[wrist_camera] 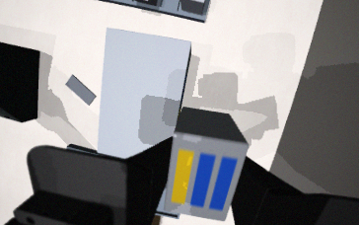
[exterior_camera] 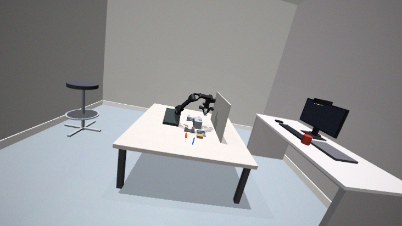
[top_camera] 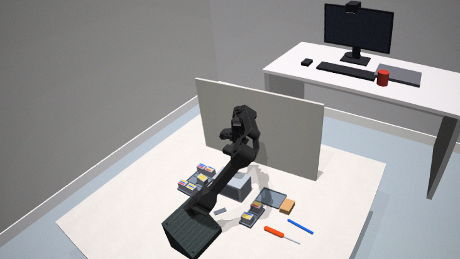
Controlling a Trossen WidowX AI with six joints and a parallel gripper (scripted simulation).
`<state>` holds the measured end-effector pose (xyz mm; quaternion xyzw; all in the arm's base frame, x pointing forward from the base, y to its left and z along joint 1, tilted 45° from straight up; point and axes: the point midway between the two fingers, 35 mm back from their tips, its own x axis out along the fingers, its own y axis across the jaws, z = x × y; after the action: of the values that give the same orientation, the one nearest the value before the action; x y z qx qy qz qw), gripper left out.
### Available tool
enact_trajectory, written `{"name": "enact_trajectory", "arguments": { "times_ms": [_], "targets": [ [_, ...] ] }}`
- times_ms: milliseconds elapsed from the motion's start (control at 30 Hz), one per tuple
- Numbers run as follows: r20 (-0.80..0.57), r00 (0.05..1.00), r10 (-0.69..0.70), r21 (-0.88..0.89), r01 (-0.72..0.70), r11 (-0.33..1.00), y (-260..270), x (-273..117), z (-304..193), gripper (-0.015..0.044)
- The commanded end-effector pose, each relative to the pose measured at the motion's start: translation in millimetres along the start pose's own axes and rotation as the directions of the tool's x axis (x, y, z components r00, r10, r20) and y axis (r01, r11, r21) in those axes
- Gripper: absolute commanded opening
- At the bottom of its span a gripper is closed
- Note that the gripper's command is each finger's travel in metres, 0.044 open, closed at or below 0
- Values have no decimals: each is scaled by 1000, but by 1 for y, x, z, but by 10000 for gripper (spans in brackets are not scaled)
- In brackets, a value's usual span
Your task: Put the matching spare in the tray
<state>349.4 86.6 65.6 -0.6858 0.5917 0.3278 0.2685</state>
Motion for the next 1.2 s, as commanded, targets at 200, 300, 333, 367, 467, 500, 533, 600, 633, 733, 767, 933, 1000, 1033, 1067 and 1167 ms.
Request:
{"name": "enact_trajectory", "arguments": {
  "times_ms": [200, 300, 333, 367, 467, 500, 533, 600, 633, 733, 767, 933, 1000, 1033, 1067, 1167],
  "targets": [
    [-36, 999, 7, 11, -7, 1000, 7, 2, -87, 0],
    [-47, 999, 7, 16, -6, 1000, 12, 1, -113, 0],
    [-52, 999, 7, 18, -7, 1000, 14, 1, -121, 0],
    [-56, 998, 8, 19, -7, 1000, 17, 1, -129, 0],
    [-70, 997, 13, 18, -12, 1000, 25, 1, -153, 0],
    [-75, 997, 15, 17, -14, 1000, 28, 1, -161, 0],
    [-80, 997, 18, 15, -17, 1000, 31, 1, -168, 0],
    [-89, 996, 25, 9, -24, 1000, 36, 0, -181, 0],
    [-91, 995, 27, 7, -26, 1000, 38, 0, -184, 0],
    [-92, 995, 27, 6, -27, 1000, 39, 0, -185, 0],
    [-92, 995, 27, 6, -27, 1000, 39, 0, -185, 0],
    [-91, 995, 27, 6, -27, 1000, 38, 4, -186, 0],
    [-91, 996, 27, 7, -27, 1000, 38, 6, -186, 0],
    [-90, 996, 27, 7, -27, 1000, 37, 7, -186, 0],
    [-90, 996, 27, 7, -27, 1000, 37, 8, -186, 0],
    [-89, 996, 27, 7, -27, 1000, 37, 11, -186, 0]
  ]
}}
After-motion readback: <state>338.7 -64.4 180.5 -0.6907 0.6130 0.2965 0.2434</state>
